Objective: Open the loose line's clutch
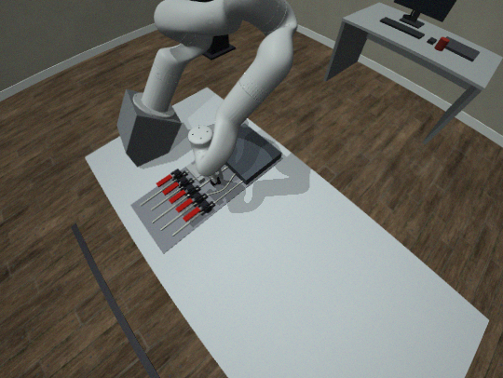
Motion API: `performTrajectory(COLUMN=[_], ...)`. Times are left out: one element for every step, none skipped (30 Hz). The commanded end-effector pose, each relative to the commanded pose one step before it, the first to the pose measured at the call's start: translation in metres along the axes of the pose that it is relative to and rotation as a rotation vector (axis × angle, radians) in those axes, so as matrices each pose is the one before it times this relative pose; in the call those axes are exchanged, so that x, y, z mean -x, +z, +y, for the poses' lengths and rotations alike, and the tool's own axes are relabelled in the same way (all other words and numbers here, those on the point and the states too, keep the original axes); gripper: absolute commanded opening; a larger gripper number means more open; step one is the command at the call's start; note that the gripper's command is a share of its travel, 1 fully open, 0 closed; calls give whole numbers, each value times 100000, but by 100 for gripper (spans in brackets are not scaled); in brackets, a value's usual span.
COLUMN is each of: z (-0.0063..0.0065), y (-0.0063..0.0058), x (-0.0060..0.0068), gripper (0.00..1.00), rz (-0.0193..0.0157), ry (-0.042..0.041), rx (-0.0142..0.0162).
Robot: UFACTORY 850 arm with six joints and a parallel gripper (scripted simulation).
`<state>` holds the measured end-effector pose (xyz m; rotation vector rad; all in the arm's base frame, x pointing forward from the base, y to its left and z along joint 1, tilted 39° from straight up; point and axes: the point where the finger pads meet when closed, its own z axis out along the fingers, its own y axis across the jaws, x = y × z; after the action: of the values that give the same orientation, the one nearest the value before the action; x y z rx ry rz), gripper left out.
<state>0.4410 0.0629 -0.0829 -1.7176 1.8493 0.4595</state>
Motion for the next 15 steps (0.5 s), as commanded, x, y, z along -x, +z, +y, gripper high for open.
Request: performTrajectory(z=[-70,0,0,0,0,0,0,0,0,0,0,0,0,1,0], y=[-1430,0,0,-506,-524,-532,-531,-521,-502,-476,-443,-404,-361,-315,-265], x=[-9,0,0,0,0,0,0,0,0,0,0,0,0,0,0], gripper=[0,0,0,0,0,0,0,0,0,0,0,0,0,0,0], rz=[16,0,0,0,0,0,0,0,0,0,0,0,0,1,-1], ry=[-18,0,0,0,0,0,0,0,0,0,0,0,0,0,0], rx=[-111,0,0,0,0,0,0,0,0,0,0,0,0,0,0])
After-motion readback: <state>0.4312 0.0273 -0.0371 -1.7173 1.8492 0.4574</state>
